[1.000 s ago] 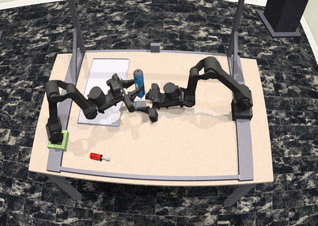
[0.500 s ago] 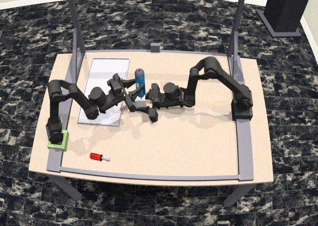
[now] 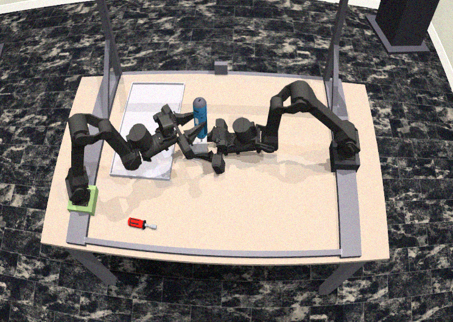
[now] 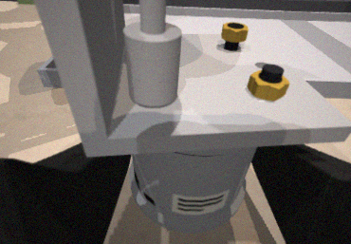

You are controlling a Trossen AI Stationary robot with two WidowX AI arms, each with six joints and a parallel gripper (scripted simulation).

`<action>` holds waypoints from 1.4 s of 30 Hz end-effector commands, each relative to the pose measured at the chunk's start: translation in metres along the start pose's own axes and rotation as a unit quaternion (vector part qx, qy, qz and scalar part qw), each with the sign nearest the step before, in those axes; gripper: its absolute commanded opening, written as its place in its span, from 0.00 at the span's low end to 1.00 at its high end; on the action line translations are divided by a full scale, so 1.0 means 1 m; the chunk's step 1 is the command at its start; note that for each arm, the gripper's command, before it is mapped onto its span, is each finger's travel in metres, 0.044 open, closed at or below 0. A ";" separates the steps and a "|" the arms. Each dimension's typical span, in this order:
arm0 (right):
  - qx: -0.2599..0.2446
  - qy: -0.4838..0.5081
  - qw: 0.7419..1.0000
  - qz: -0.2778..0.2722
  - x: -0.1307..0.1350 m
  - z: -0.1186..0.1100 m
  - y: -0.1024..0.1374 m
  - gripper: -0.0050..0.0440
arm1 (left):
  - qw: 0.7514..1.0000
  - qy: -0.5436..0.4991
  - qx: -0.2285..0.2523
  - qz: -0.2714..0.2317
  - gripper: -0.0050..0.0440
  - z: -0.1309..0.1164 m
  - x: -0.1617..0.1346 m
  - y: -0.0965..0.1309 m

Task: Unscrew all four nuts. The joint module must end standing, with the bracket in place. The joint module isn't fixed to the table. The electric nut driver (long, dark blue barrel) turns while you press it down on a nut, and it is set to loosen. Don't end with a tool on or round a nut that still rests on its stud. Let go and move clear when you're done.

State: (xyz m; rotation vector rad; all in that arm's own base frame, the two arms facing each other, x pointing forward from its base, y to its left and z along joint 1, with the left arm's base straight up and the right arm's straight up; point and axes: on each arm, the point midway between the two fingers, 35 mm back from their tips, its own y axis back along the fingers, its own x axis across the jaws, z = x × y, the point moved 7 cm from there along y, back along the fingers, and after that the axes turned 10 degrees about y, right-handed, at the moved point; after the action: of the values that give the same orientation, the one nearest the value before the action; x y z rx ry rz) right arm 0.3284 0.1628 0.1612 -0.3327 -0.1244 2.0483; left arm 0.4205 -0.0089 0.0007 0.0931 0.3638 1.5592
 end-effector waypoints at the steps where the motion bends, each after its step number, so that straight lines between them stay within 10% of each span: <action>1: 0.038 0.002 0.999 0.003 0.001 -0.021 0.008 0.44 | 1.000 -0.001 -0.018 -0.003 0.60 0.012 -0.002 -0.001; 42: 0.037 0.001 0.999 0.003 -0.006 0.015 0.000 0.44 | 1.000 -0.001 -0.018 -0.003 0.60 0.012 -0.002 -0.001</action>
State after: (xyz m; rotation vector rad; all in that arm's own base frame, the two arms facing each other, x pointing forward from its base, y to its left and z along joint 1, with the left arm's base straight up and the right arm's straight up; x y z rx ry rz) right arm 0.3251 0.1609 0.1718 -0.2805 -0.0444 2.0607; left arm 0.4205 -0.0089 0.0007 0.0931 0.3638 1.5592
